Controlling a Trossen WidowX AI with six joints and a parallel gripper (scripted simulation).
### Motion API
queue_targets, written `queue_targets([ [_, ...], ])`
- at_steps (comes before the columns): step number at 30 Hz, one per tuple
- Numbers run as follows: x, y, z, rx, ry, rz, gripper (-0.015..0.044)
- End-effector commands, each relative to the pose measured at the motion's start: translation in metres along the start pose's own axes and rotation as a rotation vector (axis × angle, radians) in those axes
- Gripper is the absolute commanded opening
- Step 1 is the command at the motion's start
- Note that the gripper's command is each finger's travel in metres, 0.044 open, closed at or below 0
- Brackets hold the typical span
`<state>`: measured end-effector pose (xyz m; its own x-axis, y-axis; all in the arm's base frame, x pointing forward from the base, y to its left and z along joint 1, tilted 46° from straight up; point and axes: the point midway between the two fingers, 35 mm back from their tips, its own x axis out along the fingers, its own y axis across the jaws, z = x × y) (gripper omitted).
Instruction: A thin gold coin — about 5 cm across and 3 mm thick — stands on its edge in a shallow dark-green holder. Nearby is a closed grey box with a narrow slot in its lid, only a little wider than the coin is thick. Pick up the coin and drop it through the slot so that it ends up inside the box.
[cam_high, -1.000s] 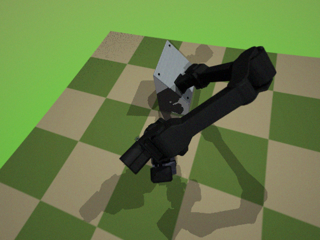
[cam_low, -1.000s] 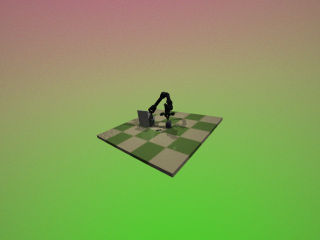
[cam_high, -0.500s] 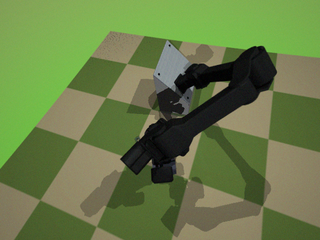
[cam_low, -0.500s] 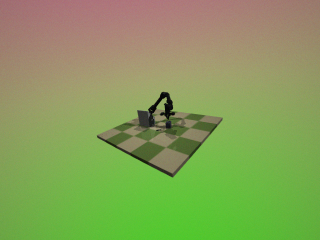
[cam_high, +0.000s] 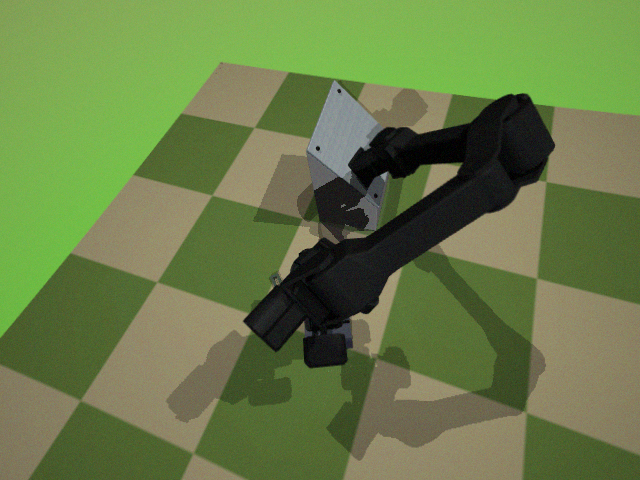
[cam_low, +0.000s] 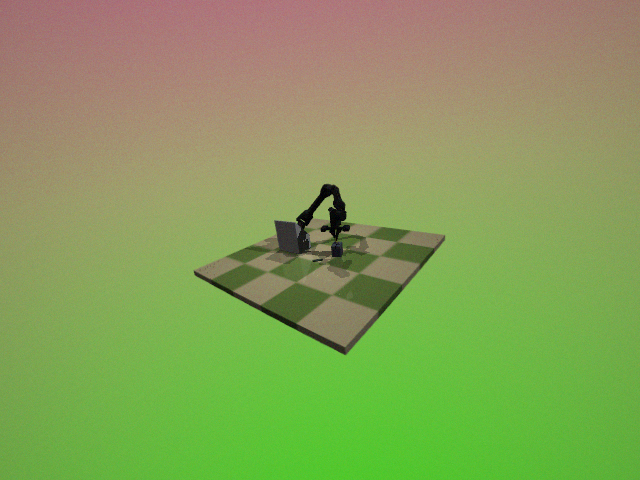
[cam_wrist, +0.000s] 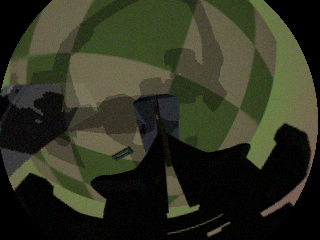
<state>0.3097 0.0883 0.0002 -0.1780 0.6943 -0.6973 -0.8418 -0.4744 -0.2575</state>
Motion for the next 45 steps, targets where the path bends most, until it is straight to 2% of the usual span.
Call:
queue_targets([
  [1, 0.003, 0.0, 0.0, 0.008, -0.003, -0.001, 0.0],
  [21, 0.014, 0.0, 0.0, 0.007, -0.003, -0.001, 0.0],
  [27, 0.012, 0.0, 0.0, 0.001, 0.0, 0.0, 0.0157],
  [36, 0.012, 0.0, 0.0, 0.001, 0.0, 0.0, 0.0161],
  [45, -0.015, 0.001, 0.0, 0.004, -0.001, 0.0, 0.0397],
])
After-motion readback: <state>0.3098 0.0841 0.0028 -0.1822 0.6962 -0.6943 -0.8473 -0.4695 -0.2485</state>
